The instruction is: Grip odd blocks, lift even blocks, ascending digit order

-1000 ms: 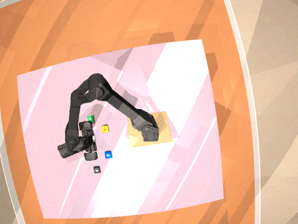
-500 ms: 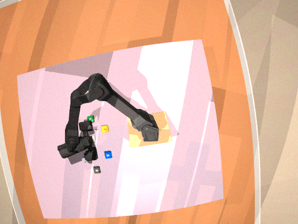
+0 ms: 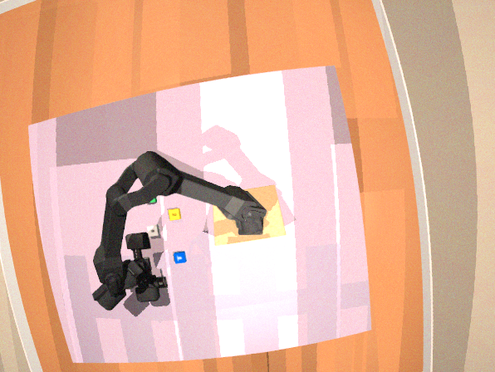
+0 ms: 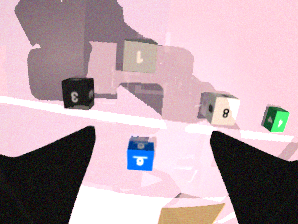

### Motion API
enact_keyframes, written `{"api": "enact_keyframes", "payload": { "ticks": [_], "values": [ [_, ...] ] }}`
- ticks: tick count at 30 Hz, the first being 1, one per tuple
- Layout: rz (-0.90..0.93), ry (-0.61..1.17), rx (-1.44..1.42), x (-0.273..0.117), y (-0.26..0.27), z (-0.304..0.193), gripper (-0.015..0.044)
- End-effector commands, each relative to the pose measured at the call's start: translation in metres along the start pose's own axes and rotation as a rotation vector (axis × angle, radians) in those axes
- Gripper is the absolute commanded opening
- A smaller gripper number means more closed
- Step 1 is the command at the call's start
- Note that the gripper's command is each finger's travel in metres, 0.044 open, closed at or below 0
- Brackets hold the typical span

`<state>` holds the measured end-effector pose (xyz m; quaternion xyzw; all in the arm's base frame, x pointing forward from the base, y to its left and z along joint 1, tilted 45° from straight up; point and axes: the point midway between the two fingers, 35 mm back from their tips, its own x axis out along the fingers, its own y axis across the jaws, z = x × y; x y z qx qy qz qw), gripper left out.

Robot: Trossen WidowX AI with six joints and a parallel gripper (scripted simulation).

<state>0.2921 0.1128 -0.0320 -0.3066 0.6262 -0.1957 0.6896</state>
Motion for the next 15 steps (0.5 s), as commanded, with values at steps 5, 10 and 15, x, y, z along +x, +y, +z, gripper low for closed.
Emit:
{"api": "enact_keyframes", "payload": {
  "ticks": [5,10,15],
  "values": [
    [-0.016,0.008,-0.008,-0.042,0.125,-0.055,0.0400],
    [-0.024,0.008,-0.006,-0.045,0.136,-0.064,0.0400],
    [-0.024,0.008,-0.006,-0.045,0.136,-0.064,0.0400]
  ]
}}
